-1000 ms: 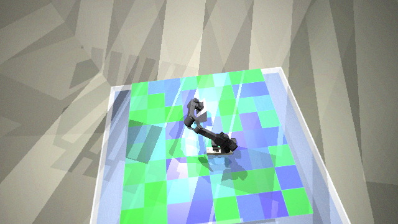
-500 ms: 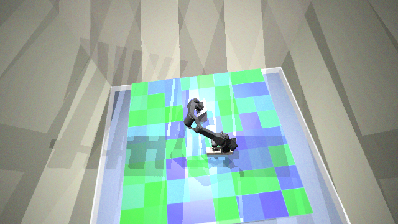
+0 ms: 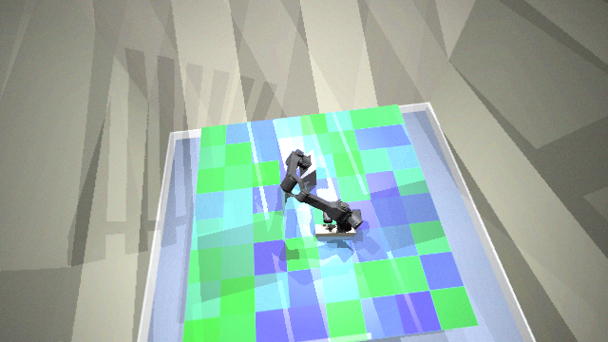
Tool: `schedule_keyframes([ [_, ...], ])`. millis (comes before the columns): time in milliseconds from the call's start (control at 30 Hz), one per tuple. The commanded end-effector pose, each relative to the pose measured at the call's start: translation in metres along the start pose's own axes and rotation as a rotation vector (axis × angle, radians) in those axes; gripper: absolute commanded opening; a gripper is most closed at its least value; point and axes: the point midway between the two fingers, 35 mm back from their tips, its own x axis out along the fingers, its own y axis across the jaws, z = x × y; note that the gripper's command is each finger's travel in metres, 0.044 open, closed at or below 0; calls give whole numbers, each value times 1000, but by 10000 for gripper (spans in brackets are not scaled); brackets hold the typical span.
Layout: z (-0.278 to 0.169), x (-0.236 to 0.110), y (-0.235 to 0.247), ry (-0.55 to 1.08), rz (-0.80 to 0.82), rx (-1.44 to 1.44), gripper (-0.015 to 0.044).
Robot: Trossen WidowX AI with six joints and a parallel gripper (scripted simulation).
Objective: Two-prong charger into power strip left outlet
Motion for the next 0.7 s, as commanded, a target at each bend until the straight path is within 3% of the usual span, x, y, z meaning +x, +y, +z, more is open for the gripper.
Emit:
schedule_keyframes([
  [0, -2, 1, -1, 0, -1, 4, 440],
  [667, -18, 2, 1, -2, 0, 6, 440],
])
